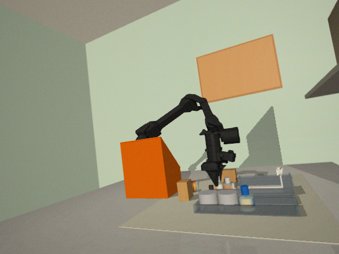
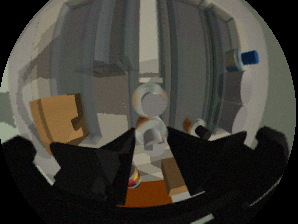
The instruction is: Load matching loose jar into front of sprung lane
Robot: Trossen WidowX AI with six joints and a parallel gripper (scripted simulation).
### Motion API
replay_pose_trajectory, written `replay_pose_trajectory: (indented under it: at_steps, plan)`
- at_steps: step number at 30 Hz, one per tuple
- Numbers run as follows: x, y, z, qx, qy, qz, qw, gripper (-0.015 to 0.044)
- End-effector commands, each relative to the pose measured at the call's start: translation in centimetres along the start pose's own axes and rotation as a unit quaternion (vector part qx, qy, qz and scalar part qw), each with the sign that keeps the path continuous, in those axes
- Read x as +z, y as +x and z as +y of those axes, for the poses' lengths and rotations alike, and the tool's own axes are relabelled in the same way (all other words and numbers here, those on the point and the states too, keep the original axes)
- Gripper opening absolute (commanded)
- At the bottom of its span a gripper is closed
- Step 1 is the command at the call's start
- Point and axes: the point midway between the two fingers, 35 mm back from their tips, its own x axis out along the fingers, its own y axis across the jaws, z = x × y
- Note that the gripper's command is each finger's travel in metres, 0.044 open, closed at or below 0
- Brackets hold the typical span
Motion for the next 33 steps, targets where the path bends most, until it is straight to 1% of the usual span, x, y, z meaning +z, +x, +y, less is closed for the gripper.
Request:
replay_pose_trajectory:
  at_steps: [1, 33]
  plan:
    - [0.53, 0.04, 0.11, 0.0, -0.006, -0.008, 1.0, 0.0]
    - [0.1, 0.73, 0.04, 0.0, -0.006, -0.008, 1.0, 0.0]
